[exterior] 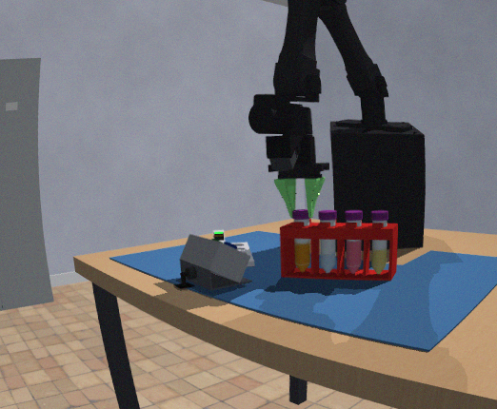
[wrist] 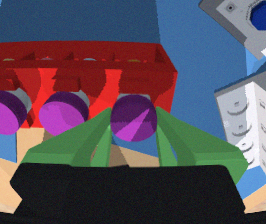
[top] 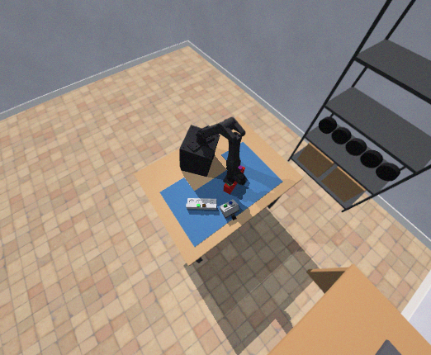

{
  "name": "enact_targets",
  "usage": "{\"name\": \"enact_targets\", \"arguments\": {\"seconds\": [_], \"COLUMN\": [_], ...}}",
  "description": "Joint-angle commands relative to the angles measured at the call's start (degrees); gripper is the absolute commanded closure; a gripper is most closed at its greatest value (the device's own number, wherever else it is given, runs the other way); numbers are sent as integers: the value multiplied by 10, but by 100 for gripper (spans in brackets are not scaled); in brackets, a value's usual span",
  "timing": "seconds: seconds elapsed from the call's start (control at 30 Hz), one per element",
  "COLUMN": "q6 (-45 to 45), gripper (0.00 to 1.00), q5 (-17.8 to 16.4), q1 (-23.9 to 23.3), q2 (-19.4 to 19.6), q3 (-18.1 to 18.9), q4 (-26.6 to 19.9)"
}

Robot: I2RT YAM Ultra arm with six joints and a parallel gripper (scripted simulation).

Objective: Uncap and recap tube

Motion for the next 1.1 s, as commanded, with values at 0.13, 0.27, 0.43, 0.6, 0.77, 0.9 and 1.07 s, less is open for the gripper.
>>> {"name": "enact_targets", "arguments": {"seconds": [0.13, 0.27, 0.43, 0.6, 0.77, 0.9, 1.07], "q6": [244, 359, 445, 588, 667, 667, 667], "gripper": [100, 100, 100, 100, 100, 100, 51], "q5": [0, 0, 0, 0, 0, 0, 0], "q1": [0, 0, 0, 0, 0, 0, 0], "q2": [-3, -3, -2, -2, -2, -2, -2], "q3": [0, 0, 1, 1, 1, 1, 1], "q4": [1, 1, 1, 2, 2, 2, 2]}}
